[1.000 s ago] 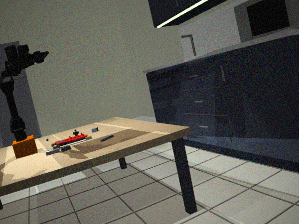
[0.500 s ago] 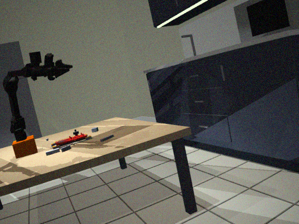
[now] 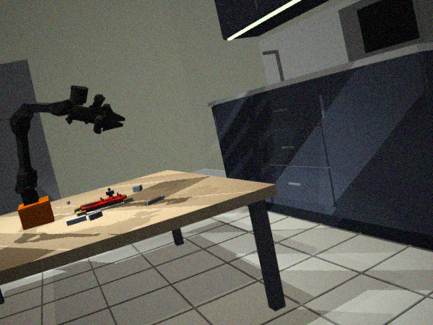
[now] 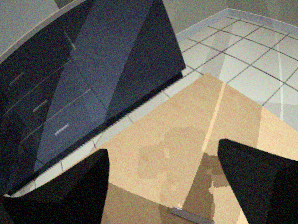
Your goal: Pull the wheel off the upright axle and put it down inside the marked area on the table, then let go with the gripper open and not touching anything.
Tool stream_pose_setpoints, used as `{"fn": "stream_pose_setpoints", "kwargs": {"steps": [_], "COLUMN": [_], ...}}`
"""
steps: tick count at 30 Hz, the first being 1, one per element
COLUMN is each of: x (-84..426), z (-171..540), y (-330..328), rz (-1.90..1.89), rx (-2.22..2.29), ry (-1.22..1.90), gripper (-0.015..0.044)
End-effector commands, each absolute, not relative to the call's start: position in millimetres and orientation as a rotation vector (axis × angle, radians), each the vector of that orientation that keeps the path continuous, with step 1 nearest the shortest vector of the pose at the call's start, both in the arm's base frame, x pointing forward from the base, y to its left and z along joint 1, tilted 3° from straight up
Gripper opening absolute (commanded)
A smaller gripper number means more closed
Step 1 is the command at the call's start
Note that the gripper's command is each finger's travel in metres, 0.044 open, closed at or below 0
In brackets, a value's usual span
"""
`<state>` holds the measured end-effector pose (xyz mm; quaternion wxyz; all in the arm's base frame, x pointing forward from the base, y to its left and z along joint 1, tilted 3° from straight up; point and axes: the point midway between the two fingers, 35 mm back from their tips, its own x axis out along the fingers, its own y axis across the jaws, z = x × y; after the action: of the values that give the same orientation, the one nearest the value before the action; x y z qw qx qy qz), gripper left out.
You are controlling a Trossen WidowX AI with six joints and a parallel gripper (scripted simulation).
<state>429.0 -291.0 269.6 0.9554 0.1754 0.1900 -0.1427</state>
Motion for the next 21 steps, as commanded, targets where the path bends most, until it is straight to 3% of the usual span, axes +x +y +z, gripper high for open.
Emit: {"fn": "stream_pose_setpoints", "kwargs": {"steps": [1,21], "x": [437.6,460.3], "z": [247.5,135.4], "y": [-270.3,-105.6], "rz": [-0.267,-0.111], "rx": [0.366,0.353], "ry": [0.461,0.956], "gripper": [0.0300,0.0300]}}
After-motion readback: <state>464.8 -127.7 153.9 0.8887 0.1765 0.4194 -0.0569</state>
